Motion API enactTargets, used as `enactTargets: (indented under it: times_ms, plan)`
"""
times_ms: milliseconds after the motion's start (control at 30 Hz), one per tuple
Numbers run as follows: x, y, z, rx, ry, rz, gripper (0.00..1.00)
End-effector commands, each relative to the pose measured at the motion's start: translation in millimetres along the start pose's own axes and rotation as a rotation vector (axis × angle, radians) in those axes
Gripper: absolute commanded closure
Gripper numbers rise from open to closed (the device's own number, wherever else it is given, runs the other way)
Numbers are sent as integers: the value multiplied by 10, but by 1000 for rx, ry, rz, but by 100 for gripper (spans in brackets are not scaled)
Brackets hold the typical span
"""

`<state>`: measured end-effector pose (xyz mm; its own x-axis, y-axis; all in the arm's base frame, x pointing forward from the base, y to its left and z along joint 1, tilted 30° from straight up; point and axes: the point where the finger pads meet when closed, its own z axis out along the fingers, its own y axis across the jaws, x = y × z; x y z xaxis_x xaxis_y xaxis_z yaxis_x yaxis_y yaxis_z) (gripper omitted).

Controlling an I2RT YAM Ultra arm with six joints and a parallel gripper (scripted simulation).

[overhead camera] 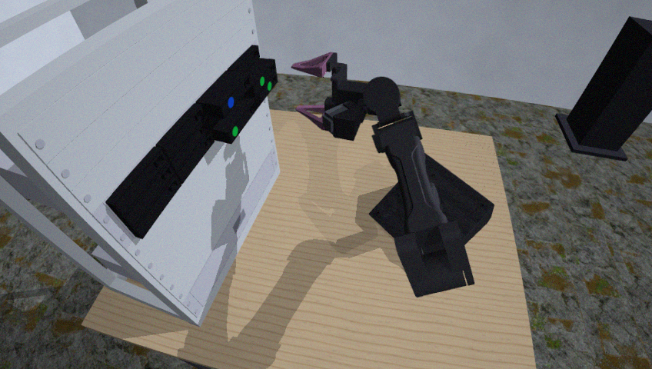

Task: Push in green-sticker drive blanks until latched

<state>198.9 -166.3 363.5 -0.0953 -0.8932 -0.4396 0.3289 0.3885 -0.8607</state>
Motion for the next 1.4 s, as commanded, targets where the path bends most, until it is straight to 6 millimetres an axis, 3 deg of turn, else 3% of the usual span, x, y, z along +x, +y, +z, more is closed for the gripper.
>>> enactTargets:
  times_ms: [0, 100, 133, 1367]
  plan:
    - [21, -24, -23, 17, -11, -5, 0]
    - [5, -46, -18, 19, -14, -11, 0]
    - [-87, -154, -11, 41, -24, -46, 0]
    - [-90, -156, -11, 41, -24, -47, 0]
